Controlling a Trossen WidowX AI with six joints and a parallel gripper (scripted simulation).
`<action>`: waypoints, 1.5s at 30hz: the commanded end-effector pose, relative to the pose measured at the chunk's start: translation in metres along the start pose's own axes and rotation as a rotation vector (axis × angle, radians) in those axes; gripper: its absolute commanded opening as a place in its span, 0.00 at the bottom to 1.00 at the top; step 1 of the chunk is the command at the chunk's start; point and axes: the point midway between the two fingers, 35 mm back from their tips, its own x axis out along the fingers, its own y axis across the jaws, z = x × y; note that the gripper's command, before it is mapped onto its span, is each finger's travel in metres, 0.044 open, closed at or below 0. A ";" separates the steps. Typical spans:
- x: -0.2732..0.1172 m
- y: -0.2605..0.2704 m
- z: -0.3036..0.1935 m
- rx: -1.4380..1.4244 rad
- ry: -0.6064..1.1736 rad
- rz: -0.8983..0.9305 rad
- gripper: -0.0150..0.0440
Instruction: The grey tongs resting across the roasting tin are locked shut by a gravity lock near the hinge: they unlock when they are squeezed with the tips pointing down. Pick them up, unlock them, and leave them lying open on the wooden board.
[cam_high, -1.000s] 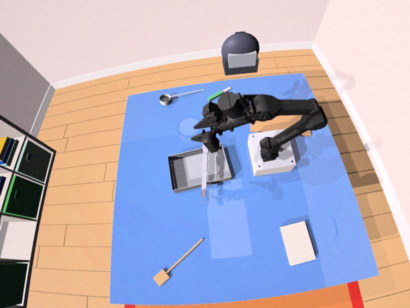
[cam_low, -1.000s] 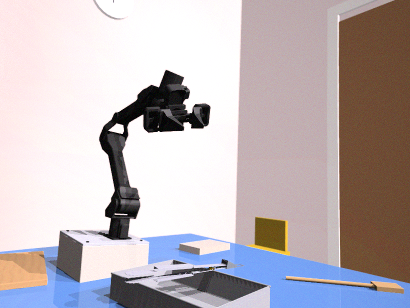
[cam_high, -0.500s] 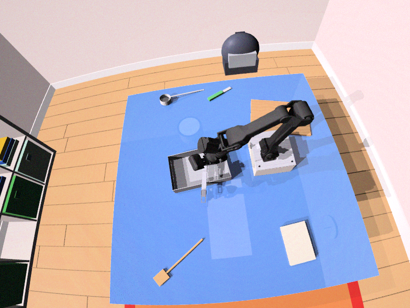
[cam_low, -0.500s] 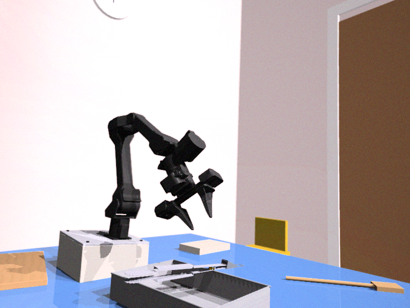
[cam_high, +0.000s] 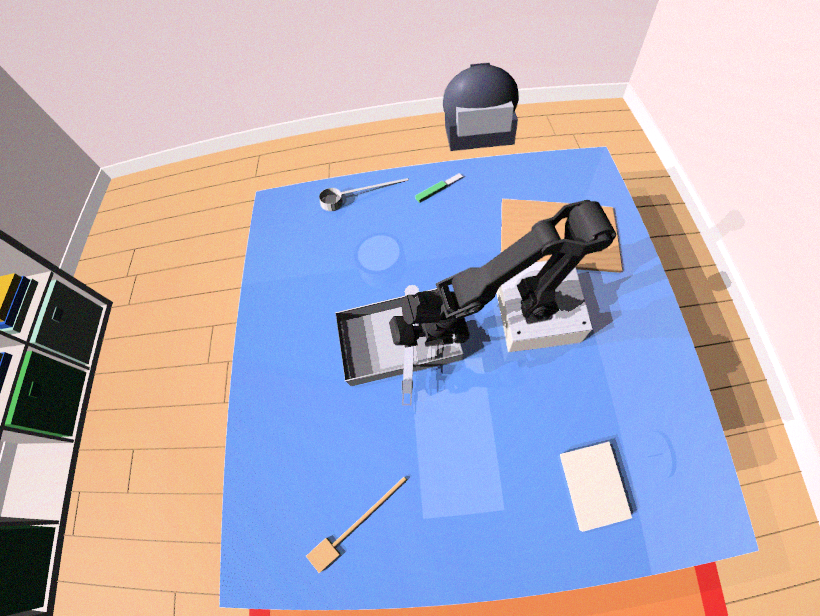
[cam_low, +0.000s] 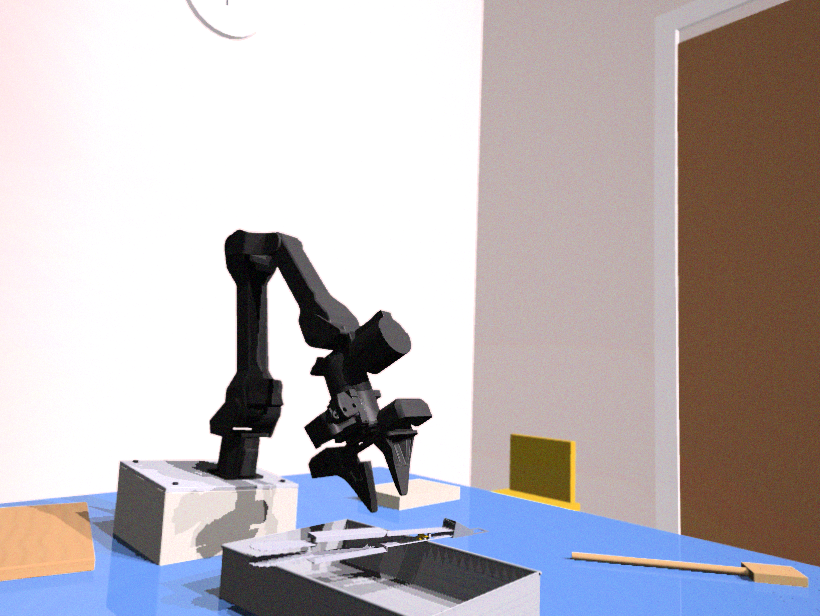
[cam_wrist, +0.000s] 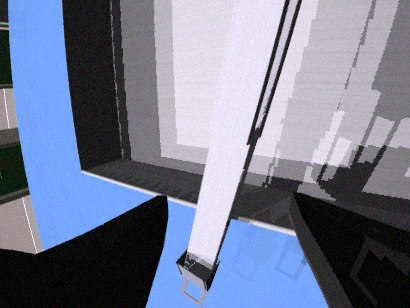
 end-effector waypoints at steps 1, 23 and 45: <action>0.002 0.000 -0.001 0.006 0.003 -0.002 0.69; 0.036 0.004 -0.001 0.006 0.003 0.000 0.69; 0.072 0.002 -0.001 0.006 0.003 0.000 0.69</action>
